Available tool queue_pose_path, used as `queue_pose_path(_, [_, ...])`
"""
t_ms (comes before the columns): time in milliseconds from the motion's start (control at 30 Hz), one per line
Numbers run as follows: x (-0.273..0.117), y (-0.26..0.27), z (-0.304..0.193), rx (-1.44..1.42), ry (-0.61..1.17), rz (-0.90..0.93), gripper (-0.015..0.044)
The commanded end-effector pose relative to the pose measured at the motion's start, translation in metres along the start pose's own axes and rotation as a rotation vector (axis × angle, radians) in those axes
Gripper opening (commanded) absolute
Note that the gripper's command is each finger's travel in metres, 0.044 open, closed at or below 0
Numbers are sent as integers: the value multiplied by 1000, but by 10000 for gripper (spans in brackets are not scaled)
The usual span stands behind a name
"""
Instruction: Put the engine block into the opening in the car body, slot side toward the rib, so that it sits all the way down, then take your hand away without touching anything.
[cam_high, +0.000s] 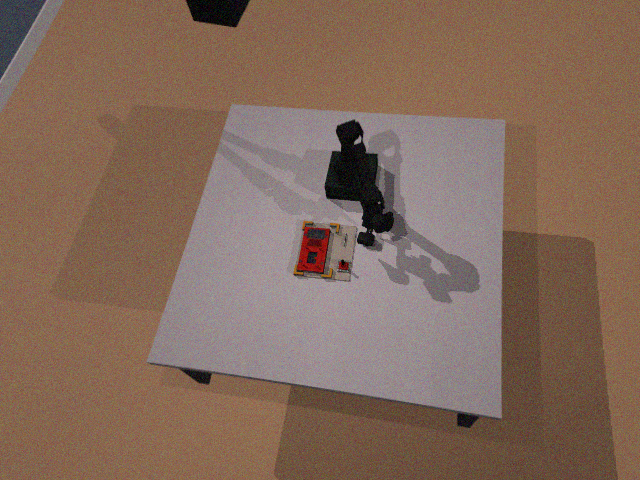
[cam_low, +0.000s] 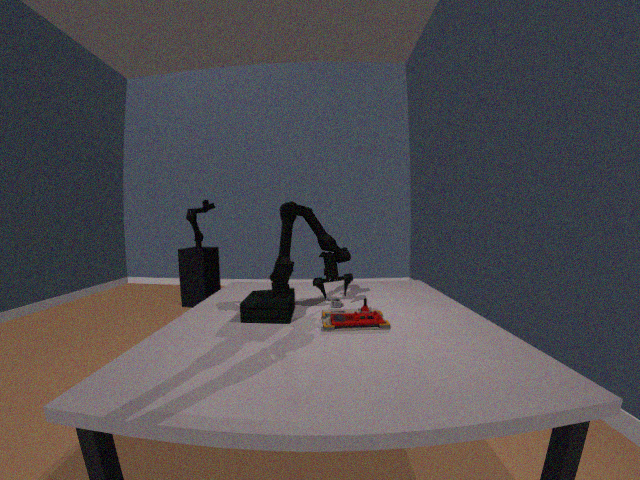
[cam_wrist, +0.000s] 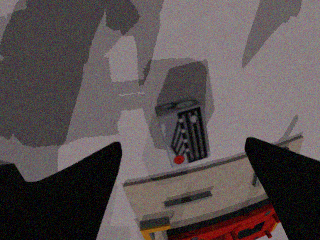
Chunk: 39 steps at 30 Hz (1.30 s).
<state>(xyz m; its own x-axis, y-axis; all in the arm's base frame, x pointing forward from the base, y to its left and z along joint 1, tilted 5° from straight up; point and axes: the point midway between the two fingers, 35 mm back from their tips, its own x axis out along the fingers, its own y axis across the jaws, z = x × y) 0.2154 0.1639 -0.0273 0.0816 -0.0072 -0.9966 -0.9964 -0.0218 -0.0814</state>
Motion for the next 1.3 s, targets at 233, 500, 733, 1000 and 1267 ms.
queue_pose_path(233, [-17,-2,-3,-215,-18,139,440])
queue_pose_path(500, [-16,-13,-3,-215,-18,138,440])
queue_pose_path(733, [-1,-11,-3,-215,-18,138,440])
queue_pose_path(1000, [8,-10,-3,-215,-18,138,440])
queue_pose_path(1267, [21,-8,-3,-215,-18,138,440])
